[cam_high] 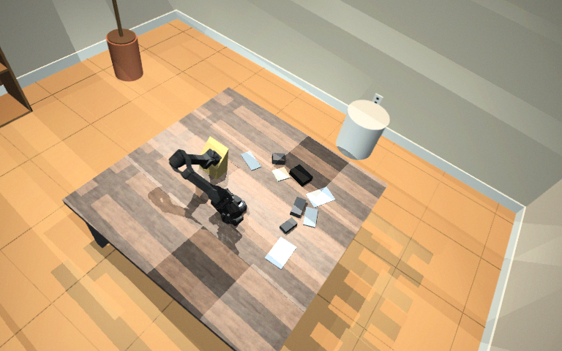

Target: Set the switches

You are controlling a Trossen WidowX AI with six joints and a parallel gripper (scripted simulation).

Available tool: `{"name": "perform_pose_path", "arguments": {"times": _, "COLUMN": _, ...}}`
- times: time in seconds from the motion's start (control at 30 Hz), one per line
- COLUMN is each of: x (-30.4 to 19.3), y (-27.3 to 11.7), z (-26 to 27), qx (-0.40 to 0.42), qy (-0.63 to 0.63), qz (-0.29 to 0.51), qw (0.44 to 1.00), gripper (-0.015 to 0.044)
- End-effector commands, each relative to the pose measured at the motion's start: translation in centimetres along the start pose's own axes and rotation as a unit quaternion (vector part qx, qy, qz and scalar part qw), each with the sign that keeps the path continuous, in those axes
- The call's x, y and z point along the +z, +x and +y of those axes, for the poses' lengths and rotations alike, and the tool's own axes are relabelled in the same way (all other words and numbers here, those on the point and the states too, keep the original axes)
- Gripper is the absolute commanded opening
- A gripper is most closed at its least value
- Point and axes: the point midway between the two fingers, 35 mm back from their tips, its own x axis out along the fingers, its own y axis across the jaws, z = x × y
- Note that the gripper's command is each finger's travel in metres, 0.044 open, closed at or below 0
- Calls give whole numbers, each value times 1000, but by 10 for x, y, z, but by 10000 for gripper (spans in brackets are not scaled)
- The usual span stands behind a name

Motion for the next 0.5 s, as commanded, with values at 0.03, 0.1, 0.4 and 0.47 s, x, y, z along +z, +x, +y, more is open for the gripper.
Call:
{"name": "perform_pose_path", "arguments": {"times": 0.03, "x": 0, "y": 0, "z": 0, "qx": 0, "qy": 0, "qz": 0, "qw": 1000, "gripper": 390}}
{"name": "perform_pose_path", "arguments": {"times": 0.1, "x": 0, "y": 0, "z": 0, "qx": 0, "qy": 0, "qz": 0, "qw": 1000, "gripper": 440}}
{"name": "perform_pose_path", "arguments": {"times": 0.4, "x": 2, "y": -1, "z": 0, "qx": 0, "qy": 0, "qz": 0, "qw": 1000, "gripper": 440}}
{"name": "perform_pose_path", "arguments": {"times": 0.47, "x": 16, "y": -10, "z": -1, "qx": 1, "qy": 0, "qz": -3, "qw": 1000, "gripper": 440}}
